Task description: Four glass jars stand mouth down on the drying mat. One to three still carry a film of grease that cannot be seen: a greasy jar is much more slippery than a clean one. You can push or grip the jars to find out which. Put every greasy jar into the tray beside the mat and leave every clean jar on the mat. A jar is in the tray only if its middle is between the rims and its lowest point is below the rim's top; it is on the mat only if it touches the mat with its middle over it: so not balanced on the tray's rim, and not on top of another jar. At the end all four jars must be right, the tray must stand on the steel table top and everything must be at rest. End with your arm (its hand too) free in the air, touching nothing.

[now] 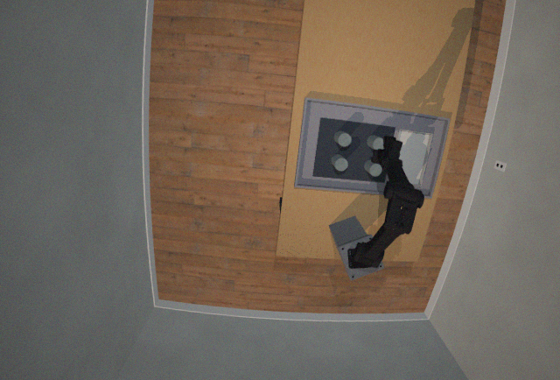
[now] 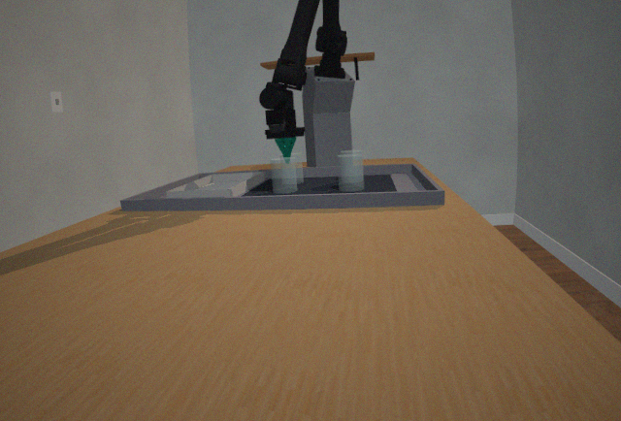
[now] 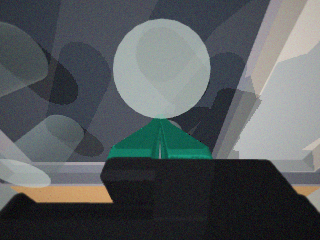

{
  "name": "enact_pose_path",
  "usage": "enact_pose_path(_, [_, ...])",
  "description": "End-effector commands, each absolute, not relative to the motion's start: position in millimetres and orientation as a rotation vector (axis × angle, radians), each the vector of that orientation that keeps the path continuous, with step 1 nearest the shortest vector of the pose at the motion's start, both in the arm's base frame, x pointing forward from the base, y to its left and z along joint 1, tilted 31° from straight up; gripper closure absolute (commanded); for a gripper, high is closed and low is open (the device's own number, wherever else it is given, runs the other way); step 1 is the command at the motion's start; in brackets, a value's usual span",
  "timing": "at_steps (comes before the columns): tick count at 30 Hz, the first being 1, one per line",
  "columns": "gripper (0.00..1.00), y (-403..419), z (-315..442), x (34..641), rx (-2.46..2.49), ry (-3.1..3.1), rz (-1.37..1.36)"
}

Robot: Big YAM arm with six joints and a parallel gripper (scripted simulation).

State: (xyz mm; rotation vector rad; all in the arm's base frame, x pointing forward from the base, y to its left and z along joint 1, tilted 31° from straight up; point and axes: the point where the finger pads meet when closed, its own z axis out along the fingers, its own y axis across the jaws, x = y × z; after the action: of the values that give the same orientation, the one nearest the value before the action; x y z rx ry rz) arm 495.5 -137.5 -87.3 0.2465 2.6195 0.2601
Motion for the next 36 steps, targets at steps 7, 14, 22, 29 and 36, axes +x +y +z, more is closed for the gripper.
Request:
enact_pose_path(7, [1.0,-133.7,-85.0,504.5,0.243,2.62,0.264])
enact_pose_path(14, [1.0,-133.9,-84.6,505.3,0.243,2.62,0.264])
enact_pose_path(22, [1.0,-134.1,-84.2,506.0,0.243,2.62,0.264])
enact_pose_path(29, [1.0,-134.3,-83.8,506.8,0.243,2.62,0.264])
enact_pose_path(36, [1.0,-134.5,-83.4,507.5,0.243,2.62,0.264])
